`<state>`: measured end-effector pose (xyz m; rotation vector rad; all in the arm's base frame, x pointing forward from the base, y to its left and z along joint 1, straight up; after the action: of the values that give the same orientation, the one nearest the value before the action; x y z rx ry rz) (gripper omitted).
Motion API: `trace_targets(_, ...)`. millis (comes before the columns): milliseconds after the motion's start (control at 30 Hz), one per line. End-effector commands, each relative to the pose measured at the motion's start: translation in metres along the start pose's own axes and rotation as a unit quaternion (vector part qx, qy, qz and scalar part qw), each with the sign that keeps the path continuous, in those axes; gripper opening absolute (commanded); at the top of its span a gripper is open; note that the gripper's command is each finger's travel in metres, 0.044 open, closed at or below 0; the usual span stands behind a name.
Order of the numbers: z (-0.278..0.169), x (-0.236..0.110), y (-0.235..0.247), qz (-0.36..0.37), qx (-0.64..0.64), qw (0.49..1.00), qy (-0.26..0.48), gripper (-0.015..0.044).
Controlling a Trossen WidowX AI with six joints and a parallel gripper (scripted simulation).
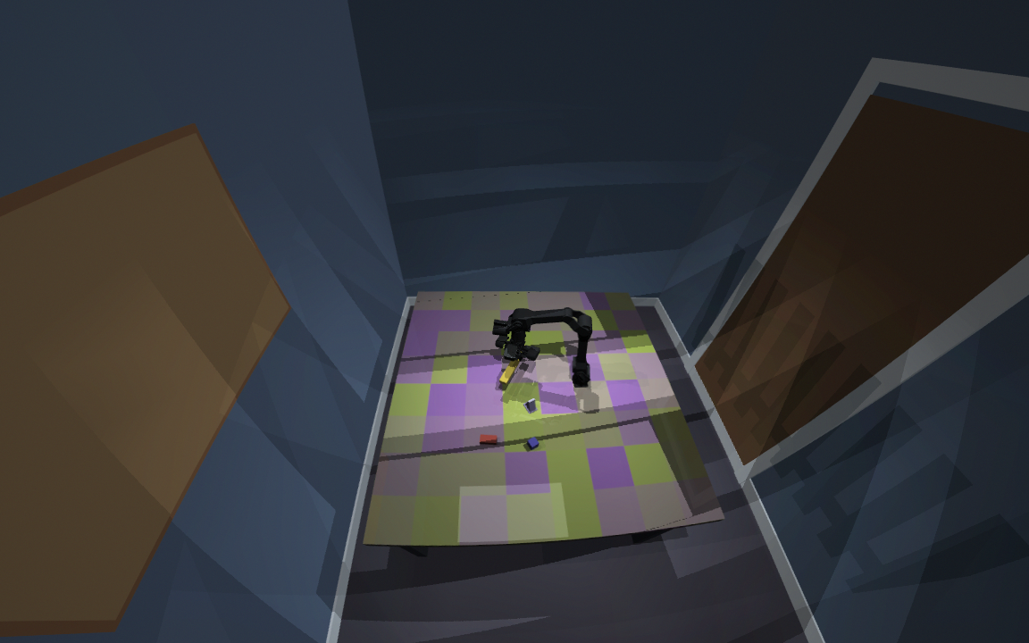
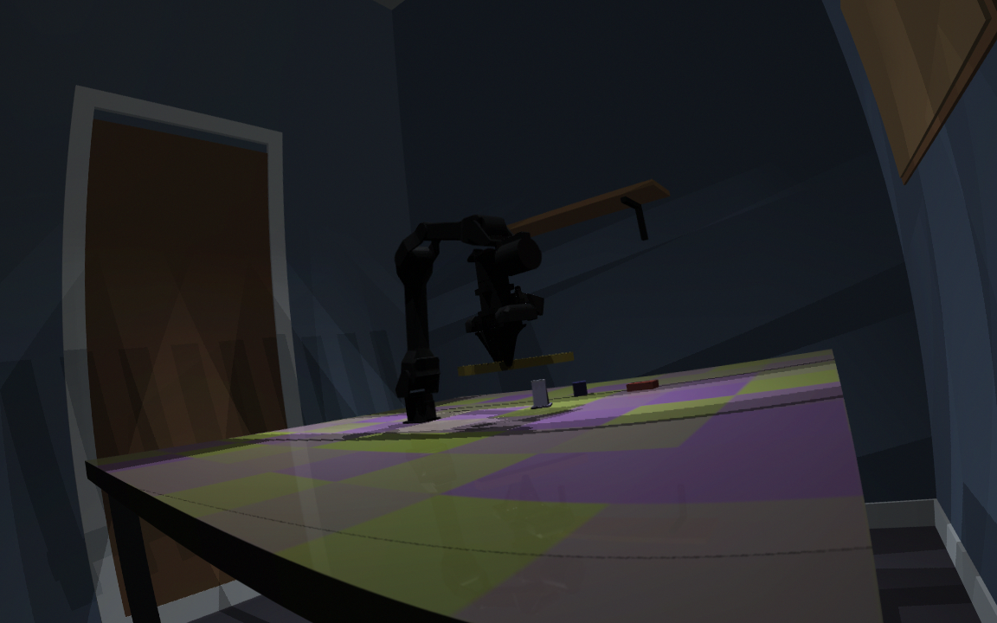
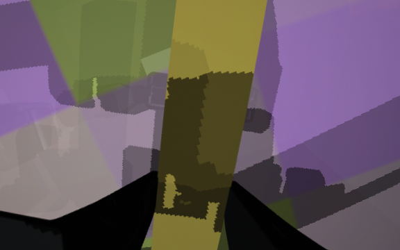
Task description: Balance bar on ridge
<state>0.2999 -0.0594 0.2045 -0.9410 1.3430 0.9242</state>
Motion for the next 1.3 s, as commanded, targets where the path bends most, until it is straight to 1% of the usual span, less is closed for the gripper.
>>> trace_targets(0, -0.001, -0.014, 0.001, -0.008, -0.001, 1.000, 0.001, 0.0000)
trace_targets(133, 0.005, -0.014, 0.004, -0.007, -0.016, 1.000, 0.001, 0.0000)
trace_targets(667, 0.058, -0.015, 0.037, -0.006, -0.177, 0.984, -0.001, 0.0000)
trace_targets(967, 0.085, -0.015, 0.059, -0.005, -0.274, 0.962, -0.002, 0.0000)
trace_targets(1267, 0.110, -0.015, 0.083, -0.005, -0.373, 0.928, -0.003, 0.0000)
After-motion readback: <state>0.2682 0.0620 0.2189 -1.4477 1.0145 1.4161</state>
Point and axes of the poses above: the point midway between the two fingers, 35 mm back from their tips, its own x axis out along the fingers, its own y axis across the jaws, z = x × y, the point moved 6 cm from there along -x, back along the fingers, and after that the axes turned 7 degrees about -x, right-handed, at the moved point
